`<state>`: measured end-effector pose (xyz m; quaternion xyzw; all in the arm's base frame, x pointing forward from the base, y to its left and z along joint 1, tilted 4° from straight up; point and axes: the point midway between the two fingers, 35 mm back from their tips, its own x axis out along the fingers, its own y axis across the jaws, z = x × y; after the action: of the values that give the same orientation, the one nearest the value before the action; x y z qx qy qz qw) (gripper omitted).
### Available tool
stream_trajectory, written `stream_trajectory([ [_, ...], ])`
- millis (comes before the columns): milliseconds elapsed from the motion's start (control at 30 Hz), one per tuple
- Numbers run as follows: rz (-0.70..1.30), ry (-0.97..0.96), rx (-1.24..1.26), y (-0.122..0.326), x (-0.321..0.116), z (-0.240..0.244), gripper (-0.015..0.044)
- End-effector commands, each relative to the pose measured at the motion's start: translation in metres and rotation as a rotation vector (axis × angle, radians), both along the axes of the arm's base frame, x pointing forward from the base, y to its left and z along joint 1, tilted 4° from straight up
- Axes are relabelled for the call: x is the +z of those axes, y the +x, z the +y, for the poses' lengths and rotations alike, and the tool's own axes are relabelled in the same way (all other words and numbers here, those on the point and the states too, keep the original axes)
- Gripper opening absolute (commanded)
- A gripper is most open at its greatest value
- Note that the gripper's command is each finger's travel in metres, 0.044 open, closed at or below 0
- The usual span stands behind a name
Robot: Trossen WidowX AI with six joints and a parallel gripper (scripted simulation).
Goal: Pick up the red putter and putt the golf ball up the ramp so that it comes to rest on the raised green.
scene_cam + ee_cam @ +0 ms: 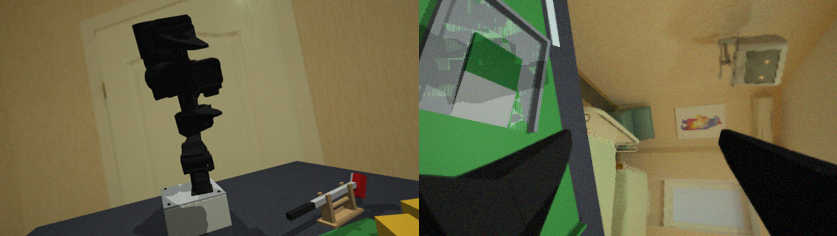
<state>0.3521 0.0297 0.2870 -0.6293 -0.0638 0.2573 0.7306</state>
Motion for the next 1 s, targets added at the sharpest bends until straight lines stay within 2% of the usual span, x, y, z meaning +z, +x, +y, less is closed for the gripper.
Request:
stream_trajectory([
  [0,0.242,0.036,0.076,-0.003,-0.053,0.049,0.0440],
  [267,0.695,-0.071,0.203,-0.055,-0.149,0.134,0.0440],
  [533,1.066,-0.394,0.280,-0.147,-0.224,0.175,0.0440],
  [633,1.115,-0.470,0.287,-0.163,-0.234,0.178,0.0440],
  [833,1.115,-0.470,0.287,-0.163,-0.235,0.178,0.0440],
  [967,1.115,-0.470,0.287,-0.161,-0.251,0.180,0.0440],
])
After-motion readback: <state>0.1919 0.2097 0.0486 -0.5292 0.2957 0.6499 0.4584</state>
